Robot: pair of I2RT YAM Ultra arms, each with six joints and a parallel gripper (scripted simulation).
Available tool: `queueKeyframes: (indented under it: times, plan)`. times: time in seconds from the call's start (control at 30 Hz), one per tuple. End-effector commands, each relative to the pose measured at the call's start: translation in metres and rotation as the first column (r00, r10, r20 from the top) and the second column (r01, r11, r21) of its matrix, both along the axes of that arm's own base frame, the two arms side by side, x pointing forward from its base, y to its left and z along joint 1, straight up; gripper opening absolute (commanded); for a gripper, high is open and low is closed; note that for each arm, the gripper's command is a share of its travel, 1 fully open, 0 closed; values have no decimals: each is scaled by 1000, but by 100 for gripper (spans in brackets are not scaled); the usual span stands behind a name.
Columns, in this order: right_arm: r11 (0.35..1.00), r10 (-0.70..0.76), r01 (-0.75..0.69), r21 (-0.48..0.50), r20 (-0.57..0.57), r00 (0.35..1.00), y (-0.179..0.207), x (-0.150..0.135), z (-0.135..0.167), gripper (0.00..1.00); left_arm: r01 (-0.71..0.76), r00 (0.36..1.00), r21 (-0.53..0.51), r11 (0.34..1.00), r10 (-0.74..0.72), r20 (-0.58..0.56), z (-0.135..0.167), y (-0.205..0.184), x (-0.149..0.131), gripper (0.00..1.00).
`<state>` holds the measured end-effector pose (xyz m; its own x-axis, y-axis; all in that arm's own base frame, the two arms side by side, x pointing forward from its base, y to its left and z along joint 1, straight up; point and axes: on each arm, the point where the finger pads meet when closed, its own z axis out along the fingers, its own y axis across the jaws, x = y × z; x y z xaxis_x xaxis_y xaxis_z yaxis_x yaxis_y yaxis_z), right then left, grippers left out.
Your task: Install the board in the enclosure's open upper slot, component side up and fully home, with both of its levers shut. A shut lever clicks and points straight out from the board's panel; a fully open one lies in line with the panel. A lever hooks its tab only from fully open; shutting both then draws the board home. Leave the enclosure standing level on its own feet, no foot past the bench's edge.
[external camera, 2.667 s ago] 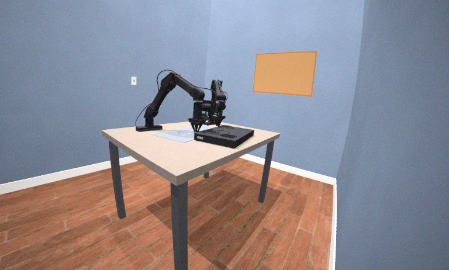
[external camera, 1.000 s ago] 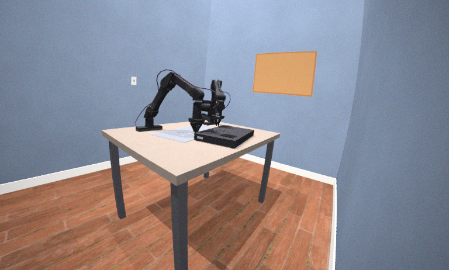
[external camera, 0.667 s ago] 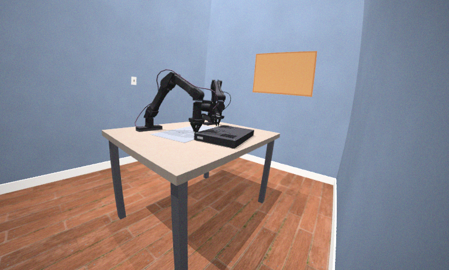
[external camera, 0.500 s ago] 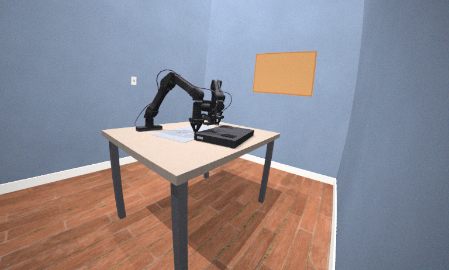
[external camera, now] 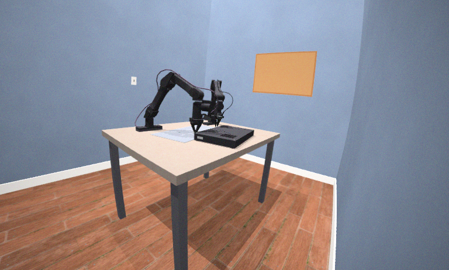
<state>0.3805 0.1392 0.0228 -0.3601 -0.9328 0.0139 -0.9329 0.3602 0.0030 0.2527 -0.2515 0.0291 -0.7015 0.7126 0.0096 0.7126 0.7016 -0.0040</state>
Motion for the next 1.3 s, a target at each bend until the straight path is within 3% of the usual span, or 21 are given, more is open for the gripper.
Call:
queueKeyframes:
  times: [0.0, 0.2, 0.33, 0.43, 0.7, 1.27]
  plan:
    - [1000, -13, 13, 8, 60, 998, 4, 9, 10, 4, -18, 998, -32, 999, 20, 64, 13, -9, 13, 3]
    - [1000, -22, 22, 8, 60, 998, 4, 9, 10, 4, -27, 998, -32, 999, 29, 64, 13, -9, 13, 3]
    - [987, -163, 163, 12, 59, 985, 4, 7, 9, 4, -166, 984, -20, 986, 167, 58, 13, -7, 10, 3]
    - [989, -145, 144, 19, 54, 988, 7, 5, 9, 4, -147, 987, -26, 989, 148, 62, 10, -10, 11, 3]
    - [965, -264, 263, 26, 51, 963, 10, 2, 9, 4, -264, 963, -31, 964, 265, 47, 8, -15, 7, 3]
    - [953, -303, 302, 28, 52, 951, 10, 2, 9, 4, -306, 951, -10, 952, 307, 36, 7, -10, 4, 3]
